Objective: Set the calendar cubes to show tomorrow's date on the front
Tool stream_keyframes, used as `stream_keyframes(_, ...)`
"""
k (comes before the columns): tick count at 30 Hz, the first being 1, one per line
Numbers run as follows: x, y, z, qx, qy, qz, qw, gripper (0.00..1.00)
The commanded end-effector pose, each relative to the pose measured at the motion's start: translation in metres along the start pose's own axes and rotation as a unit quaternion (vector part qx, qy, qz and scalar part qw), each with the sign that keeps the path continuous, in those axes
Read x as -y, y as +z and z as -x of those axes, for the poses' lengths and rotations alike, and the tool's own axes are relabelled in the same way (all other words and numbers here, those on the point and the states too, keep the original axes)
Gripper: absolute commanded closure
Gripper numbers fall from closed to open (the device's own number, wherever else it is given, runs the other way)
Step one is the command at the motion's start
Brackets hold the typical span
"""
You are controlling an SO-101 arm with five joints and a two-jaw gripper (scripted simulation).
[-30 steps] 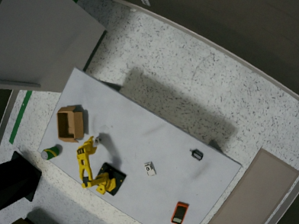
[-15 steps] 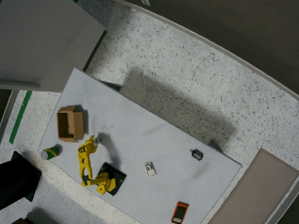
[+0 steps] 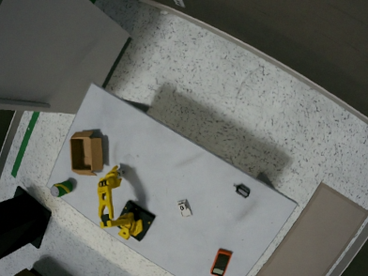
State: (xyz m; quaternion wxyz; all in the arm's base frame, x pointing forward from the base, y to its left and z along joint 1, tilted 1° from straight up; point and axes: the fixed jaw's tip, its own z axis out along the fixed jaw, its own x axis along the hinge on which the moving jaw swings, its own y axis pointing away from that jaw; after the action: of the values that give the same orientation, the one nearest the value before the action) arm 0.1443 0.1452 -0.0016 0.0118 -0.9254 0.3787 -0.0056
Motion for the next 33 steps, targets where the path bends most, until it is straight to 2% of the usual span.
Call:
stream_keyframes(1, -0.0059, 0.0085, -0.0009, 0.001, -0.001, 0.016, 1.000, 0.65)
stream_keyframes(18, -0.0056, 0.0096, -0.0009, 0.001, -0.001, 0.016, 1.000, 0.66)
stream_keyframes(33, -0.0016, 0.0097, -0.0009, 0.001, -0.001, 0.016, 1.000, 0.71)
